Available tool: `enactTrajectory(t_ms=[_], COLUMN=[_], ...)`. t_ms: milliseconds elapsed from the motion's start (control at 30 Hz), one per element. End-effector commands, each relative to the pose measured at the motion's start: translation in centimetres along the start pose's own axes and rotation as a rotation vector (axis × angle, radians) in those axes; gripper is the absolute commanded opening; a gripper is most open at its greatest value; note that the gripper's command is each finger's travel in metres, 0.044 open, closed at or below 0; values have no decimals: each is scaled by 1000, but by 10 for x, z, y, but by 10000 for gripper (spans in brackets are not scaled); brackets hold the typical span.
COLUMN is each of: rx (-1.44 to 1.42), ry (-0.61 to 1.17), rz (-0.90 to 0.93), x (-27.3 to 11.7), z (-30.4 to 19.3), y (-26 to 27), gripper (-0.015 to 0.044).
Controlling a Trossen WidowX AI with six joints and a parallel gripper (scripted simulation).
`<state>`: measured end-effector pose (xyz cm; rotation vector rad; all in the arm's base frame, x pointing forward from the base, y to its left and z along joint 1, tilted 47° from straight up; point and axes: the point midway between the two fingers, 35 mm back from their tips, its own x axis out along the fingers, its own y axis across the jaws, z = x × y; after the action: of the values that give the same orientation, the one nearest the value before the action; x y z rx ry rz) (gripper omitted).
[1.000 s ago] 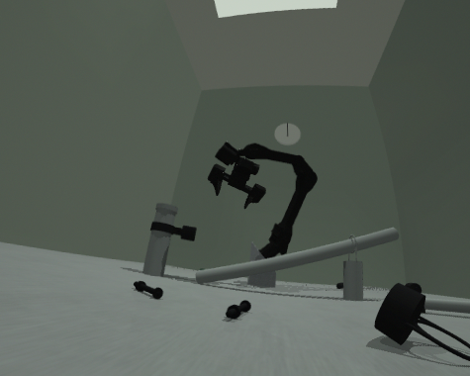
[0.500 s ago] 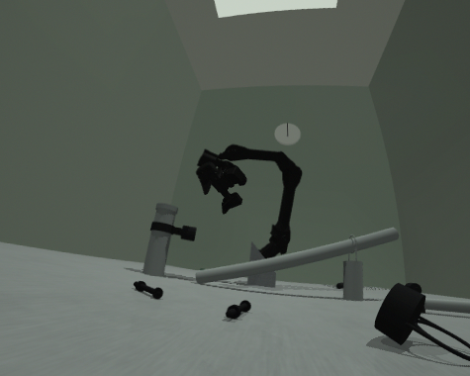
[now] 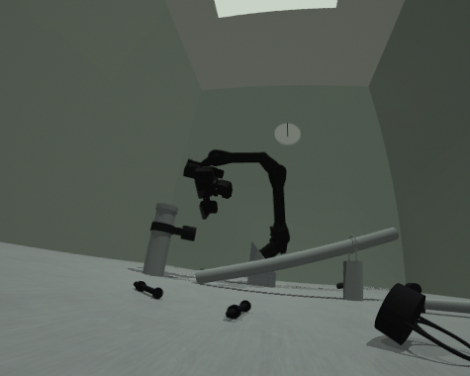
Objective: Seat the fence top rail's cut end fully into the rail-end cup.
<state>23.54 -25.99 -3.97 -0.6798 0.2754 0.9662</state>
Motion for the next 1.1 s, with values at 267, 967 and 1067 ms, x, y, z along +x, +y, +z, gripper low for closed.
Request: enactTrajectory(t_ms=[267, 967, 1067], rx=[-224, -247, -247], ry=[-18, -43, -42], rz=[-30, -2, -2], x=[-3, 50, 55], z=[-19, -24, -24], y=[9, 30, 30], gripper=[440, 440, 440])
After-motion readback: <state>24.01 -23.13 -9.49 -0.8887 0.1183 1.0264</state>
